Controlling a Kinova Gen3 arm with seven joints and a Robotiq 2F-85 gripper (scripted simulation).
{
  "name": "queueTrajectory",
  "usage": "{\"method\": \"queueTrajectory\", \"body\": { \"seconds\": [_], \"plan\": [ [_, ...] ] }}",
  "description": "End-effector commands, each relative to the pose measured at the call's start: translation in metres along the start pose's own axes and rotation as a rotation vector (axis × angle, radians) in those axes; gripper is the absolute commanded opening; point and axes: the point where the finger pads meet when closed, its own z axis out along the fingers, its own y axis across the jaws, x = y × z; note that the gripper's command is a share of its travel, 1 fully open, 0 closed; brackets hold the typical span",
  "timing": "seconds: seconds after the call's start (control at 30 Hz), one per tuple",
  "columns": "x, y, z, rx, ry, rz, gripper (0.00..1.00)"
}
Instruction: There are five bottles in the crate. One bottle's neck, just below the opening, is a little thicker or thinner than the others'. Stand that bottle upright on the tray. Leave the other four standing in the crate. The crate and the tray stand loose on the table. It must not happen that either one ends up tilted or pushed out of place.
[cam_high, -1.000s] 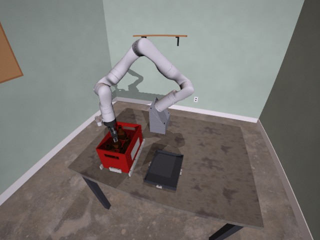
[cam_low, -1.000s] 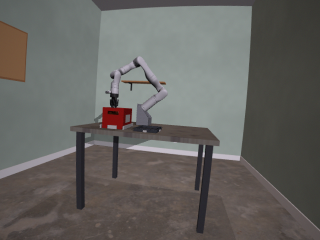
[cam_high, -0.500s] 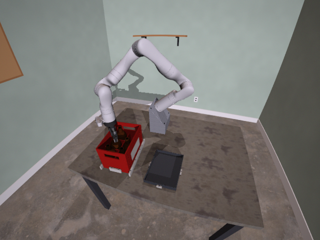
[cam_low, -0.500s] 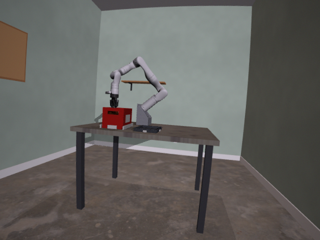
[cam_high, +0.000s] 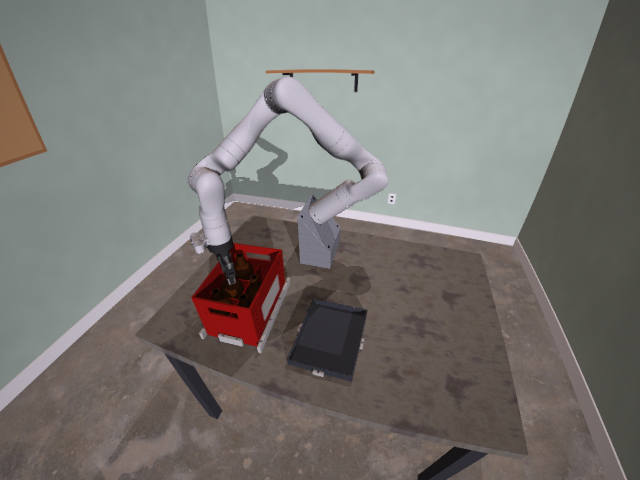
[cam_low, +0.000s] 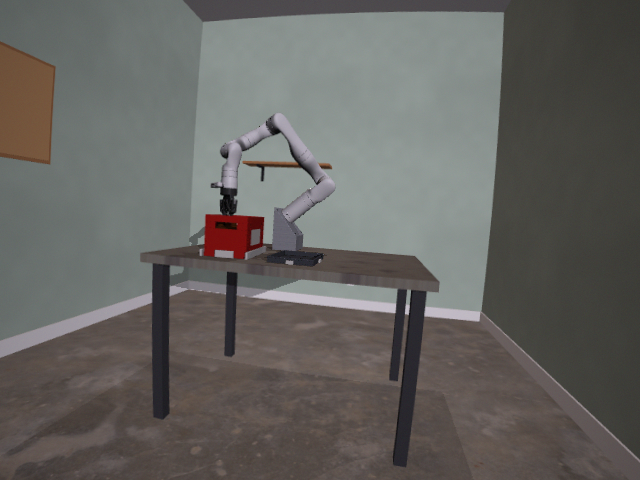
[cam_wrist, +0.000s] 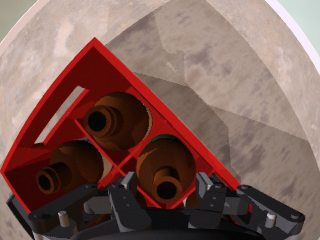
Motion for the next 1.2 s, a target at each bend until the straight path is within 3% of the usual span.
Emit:
{"method": "queueTrajectory", "body": {
  "seconds": [0.0, 0.53, 0.57, 1.17],
  "plan": [
    [0.0006, 0.0000, -0.0011, 0.000, 0.002, 0.000, 0.64],
    [0.0006, 0.0000, -0.0011, 0.000, 0.002, 0.000, 0.64],
    [0.0006, 0.0000, -0.0011, 0.000, 0.002, 0.000, 0.00],
    [0.0006, 0.0000, -0.0011, 0.000, 0.002, 0.000, 0.00]
  ]
}}
